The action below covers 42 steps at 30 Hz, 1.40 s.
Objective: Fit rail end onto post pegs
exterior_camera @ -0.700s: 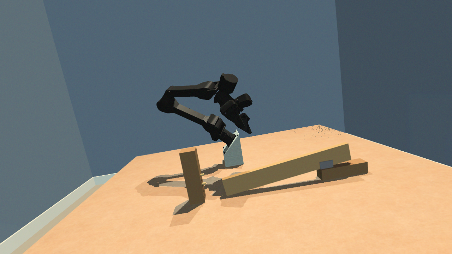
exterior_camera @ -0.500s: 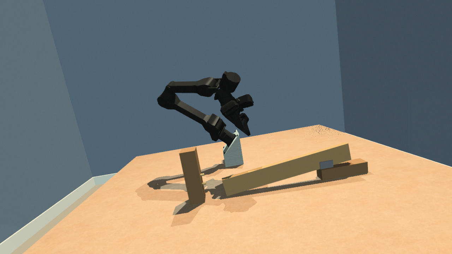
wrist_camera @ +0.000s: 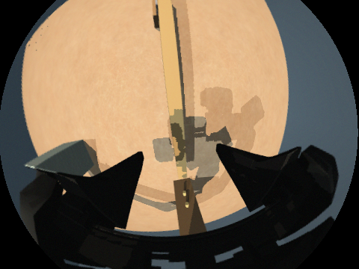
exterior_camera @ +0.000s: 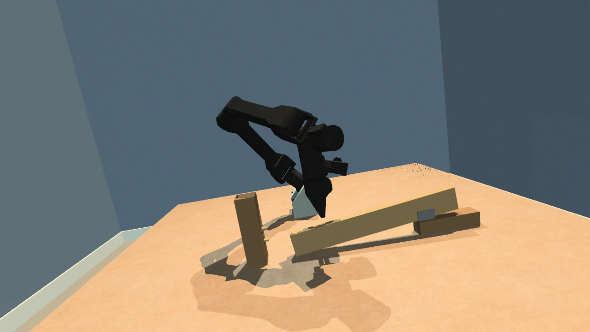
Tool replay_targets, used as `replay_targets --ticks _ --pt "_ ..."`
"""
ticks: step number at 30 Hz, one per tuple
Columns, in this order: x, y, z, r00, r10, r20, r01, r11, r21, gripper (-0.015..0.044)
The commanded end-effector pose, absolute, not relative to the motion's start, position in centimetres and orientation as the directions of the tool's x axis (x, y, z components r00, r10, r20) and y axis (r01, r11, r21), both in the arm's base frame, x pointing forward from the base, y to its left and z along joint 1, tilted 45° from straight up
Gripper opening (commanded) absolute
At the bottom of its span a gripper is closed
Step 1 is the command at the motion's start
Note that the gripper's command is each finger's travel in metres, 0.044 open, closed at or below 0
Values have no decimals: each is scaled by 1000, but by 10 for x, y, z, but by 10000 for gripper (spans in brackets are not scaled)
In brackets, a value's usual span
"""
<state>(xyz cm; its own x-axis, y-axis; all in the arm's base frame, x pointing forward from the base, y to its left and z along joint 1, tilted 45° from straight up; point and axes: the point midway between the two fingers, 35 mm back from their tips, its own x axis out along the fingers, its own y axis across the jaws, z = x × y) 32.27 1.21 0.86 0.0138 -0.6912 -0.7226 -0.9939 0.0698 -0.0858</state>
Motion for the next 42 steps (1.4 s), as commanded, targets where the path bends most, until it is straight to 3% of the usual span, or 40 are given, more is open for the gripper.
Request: replay_targets --ticks 1,42 --pt "326 -1 3 -45 -706 -707 -996 85 -22 440" --pt "324 -44 -39 -45 -707 -706 -996 85 -22 440"
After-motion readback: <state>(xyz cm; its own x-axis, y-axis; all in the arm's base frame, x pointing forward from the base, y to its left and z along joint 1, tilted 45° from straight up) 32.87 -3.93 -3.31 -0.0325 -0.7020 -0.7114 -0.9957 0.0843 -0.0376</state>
